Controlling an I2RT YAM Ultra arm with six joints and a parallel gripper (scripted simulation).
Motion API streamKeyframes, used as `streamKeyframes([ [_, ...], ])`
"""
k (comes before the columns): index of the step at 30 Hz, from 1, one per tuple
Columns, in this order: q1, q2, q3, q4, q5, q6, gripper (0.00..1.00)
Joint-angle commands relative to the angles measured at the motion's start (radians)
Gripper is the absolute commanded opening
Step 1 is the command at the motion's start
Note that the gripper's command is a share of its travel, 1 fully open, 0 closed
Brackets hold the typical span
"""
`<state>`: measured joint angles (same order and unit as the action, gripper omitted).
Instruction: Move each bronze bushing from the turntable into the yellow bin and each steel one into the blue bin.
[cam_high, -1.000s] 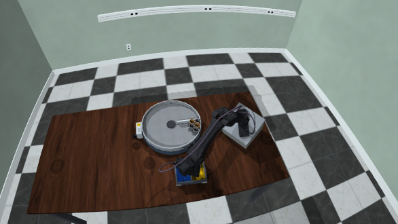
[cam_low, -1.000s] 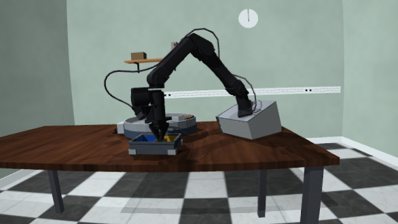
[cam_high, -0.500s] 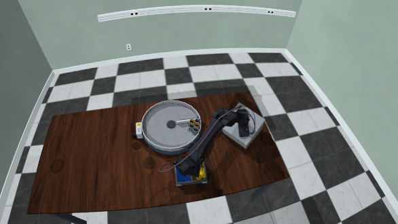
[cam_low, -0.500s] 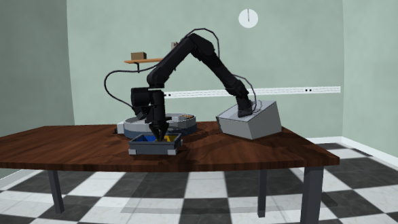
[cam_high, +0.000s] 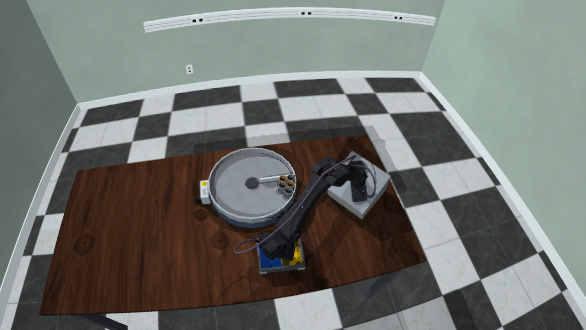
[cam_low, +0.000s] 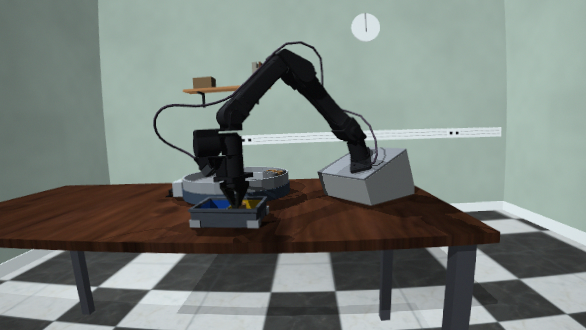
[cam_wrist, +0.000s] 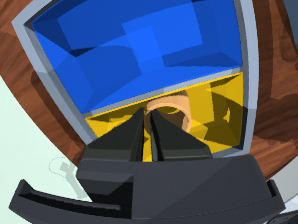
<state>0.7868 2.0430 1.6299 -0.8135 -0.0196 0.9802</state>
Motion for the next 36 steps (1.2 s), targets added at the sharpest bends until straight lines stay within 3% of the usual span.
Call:
streamKeyframes([
  [1,-0.001,-0.018,-0.001,0.016,0.012,0.002,0.00],
  [35,-0.001,-0.018,-0.001,0.012,0.012,0.002,0.00],
  [36,-0.001,-0.018,-0.001,0.012,0.012,0.002,0.15],
])
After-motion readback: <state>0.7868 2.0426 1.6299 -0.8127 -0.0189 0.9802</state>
